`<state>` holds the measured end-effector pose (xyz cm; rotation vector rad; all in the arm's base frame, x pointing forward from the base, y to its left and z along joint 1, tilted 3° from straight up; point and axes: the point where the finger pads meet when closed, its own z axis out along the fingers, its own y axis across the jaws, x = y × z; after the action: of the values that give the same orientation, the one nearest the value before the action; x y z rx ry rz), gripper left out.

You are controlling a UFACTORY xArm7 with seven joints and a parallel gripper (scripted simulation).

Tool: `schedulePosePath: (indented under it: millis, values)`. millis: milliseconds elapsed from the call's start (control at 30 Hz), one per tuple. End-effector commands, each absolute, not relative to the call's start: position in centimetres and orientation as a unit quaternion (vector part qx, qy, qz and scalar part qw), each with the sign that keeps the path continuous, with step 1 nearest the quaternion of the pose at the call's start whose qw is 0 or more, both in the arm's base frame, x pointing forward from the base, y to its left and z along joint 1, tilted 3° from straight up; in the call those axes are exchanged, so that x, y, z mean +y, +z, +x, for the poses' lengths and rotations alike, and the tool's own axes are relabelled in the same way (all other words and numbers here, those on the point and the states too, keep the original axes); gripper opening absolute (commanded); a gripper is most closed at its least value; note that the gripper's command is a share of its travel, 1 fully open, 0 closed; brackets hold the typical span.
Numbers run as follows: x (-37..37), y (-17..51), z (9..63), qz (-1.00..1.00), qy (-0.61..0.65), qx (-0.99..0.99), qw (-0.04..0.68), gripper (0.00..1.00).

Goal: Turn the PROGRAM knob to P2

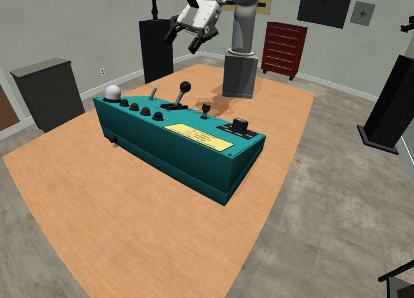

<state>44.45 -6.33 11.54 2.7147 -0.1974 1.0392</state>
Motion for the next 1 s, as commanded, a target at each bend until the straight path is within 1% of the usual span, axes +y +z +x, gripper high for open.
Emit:
schedulePosePath:
  millis: [0, 800, 867, 967]
  values:
    - [-6.0, 11.2, 44.9, 0.929, 0.344, -0.072, 0.118, 1.0]
    - [-6.0, 11.2, 44.9, 0.929, 0.344, -0.072, 0.118, 1.0]
    - [-2.2, 9.8, 44.9, 0.939, 0.32, -0.074, 0.102, 1.0]
    - [-2.2, 9.8, 44.9, 0.939, 0.32, -0.074, 0.102, 1.0]
